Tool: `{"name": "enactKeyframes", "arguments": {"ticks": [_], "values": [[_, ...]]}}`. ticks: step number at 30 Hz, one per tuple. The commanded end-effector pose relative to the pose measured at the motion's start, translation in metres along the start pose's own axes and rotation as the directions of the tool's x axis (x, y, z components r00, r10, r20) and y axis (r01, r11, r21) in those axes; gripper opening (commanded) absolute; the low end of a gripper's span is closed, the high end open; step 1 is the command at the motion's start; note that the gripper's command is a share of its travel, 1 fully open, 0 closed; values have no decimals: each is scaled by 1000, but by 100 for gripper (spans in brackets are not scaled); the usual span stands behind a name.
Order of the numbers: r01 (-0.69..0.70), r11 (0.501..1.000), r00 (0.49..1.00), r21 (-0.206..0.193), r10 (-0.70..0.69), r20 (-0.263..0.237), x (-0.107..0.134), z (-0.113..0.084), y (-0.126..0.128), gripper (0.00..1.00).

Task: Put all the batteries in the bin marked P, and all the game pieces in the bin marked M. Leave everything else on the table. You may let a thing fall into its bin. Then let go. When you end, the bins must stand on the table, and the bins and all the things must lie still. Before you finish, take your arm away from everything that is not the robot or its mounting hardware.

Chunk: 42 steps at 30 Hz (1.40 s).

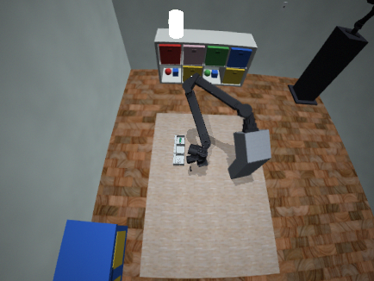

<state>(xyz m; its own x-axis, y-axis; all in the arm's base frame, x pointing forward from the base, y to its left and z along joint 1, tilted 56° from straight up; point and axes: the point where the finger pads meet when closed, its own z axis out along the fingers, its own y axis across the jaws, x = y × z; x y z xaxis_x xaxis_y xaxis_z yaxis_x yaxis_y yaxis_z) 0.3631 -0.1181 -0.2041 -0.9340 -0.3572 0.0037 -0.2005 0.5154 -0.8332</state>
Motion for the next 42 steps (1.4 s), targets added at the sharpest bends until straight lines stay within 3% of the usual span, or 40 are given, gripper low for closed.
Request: {"name": "enactKeyframes", "arguments": {"ticks": [1, 4, 5, 7, 13, 14, 17, 29, 32, 34, 35, 42], "values": [[13, 1000, 1000, -4, -13, 3, 1, -3, 1, 10], [18, 1000, 1000, -6, -18, -6, -1, 2, 2, 10], [-1, 1000, 1000, 3, 0, 27, -16, -10, -1, 10], [20, 1000, 1000, -4, -20, 12, 1, -16, 2, 10], [23, 1000, 1000, -6, -23, 11, 3, -16, 3, 10], [-2, 1000, 1000, 2, 1, 26, -17, -13, -4, 10], [-3, 1000, 1000, 2, 3, 22, -21, -12, -8, 10], [-6, 1000, 1000, 1, 6, 4, -77, -6, -51, 10], [155, 988, 988, 3, -155, 11, -94, -9, -59, 10], [155, 988, 988, 3, -155, 11, -94, -9, -59, 10], [221, 975, 975, -6, -221, 0, -93, -5, -53, 10], [421, 907, 907, 1, -421, 4, -135, -9, -86, 10]]}}
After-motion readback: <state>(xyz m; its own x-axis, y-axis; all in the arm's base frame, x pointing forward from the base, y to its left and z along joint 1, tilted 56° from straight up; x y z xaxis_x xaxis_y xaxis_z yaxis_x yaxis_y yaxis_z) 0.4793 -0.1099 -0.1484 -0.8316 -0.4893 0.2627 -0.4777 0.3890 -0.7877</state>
